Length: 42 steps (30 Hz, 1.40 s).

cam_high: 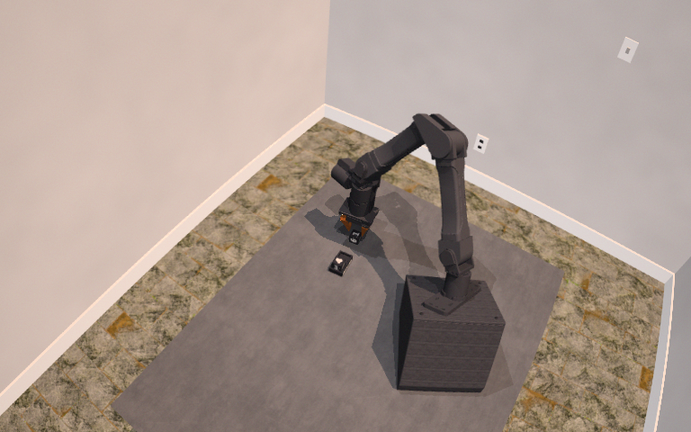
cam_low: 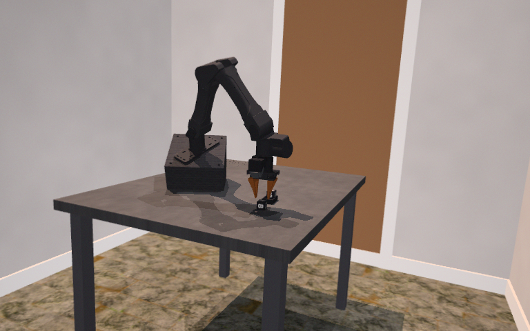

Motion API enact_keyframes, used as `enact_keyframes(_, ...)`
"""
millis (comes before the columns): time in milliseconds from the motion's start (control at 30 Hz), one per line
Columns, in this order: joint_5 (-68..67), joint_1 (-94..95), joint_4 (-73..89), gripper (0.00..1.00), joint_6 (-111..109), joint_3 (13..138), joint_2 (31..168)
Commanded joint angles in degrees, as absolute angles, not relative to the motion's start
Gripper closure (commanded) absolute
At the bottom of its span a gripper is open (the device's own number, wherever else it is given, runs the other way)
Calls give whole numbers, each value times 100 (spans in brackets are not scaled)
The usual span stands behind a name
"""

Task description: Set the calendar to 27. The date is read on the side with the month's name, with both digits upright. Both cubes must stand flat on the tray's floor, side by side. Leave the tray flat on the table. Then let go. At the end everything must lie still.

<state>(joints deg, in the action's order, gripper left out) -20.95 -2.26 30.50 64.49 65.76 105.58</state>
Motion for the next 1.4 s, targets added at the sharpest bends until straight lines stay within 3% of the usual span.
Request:
enact_keyframes(0,-2099,-213,3043,55,6437,6582,10520)
enact_keyframes(1367,-2046,-368,2524,55,6281,6514,10917)
